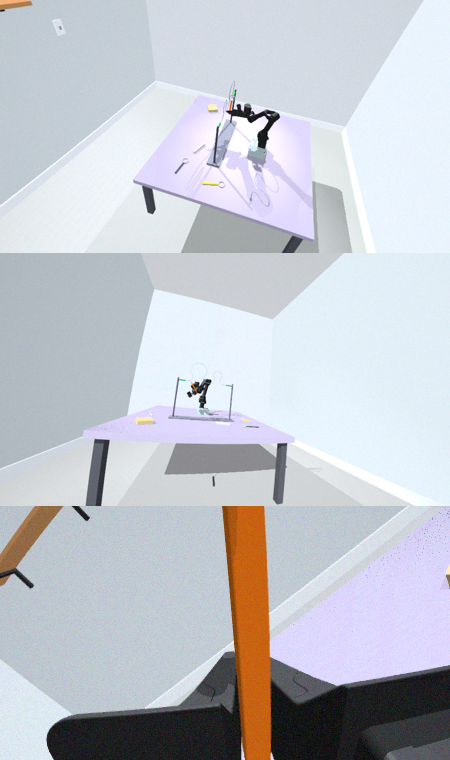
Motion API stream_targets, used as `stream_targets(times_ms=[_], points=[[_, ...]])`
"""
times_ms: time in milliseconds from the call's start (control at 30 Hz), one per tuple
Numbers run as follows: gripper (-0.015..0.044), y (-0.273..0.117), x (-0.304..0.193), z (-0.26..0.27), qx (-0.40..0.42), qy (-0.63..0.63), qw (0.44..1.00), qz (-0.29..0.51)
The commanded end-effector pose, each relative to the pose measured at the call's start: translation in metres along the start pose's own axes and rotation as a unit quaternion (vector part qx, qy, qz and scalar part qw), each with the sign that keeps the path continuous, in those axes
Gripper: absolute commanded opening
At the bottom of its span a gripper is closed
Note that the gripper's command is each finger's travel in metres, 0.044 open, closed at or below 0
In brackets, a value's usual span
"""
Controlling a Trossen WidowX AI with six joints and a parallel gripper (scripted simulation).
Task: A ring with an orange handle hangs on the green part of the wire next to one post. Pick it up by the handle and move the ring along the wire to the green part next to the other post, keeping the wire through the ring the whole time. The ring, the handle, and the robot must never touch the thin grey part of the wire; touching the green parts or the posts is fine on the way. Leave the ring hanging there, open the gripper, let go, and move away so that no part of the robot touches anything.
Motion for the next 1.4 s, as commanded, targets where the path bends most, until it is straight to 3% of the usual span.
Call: stream_targets(times_ms=[0, 1367], points=[[-0.015, -0.007, 0.007, 0.016, 0.011, 0.044, 0.999, 0.023], [-0.015, -0.056, 0.068, 0.084, 0.129, 0.328, 0.915, 0.198]])
Point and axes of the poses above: the point midway between the two fingers, 35 mm back from their tips, its own y axis out along the fingers, its own z axis across the jaws, x = y × z, the point moved 1 cm from there along -y, back along the fingers, and after that the axes turned 10 degrees about -y, right-handed, at the moved point
